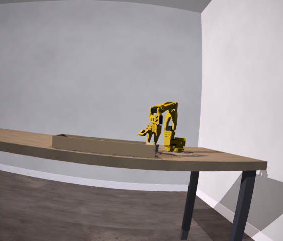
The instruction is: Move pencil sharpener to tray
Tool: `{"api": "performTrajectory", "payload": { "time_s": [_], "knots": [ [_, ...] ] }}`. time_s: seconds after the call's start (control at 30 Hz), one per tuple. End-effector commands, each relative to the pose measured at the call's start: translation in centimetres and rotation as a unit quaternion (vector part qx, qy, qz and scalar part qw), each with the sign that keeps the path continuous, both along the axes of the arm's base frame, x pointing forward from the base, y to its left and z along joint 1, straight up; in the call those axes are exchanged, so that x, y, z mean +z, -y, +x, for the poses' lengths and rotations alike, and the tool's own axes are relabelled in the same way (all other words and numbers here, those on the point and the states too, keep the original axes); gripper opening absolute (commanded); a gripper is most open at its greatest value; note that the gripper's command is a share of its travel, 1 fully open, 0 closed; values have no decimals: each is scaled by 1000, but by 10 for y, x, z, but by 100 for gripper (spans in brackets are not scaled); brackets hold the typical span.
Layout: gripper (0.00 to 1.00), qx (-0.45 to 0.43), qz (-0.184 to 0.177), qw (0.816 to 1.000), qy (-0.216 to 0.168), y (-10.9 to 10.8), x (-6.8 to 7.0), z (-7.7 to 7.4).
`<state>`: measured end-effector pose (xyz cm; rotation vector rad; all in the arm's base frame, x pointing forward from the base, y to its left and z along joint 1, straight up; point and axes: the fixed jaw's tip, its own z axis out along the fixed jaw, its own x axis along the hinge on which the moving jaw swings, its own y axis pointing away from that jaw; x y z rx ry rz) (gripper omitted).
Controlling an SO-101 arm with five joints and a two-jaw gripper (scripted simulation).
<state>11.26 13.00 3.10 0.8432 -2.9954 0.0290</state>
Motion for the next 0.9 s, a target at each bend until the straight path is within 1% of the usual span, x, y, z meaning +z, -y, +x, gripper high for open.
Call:
{"api": "performTrajectory", "payload": {
  "time_s": [0.0, 0.87],
  "knots": [
    [23, 0, 13, 1000, 12, -6, 5, 3],
    [23, -25, 13, 1000, 12, -7, 5, 5]
  ]
}}
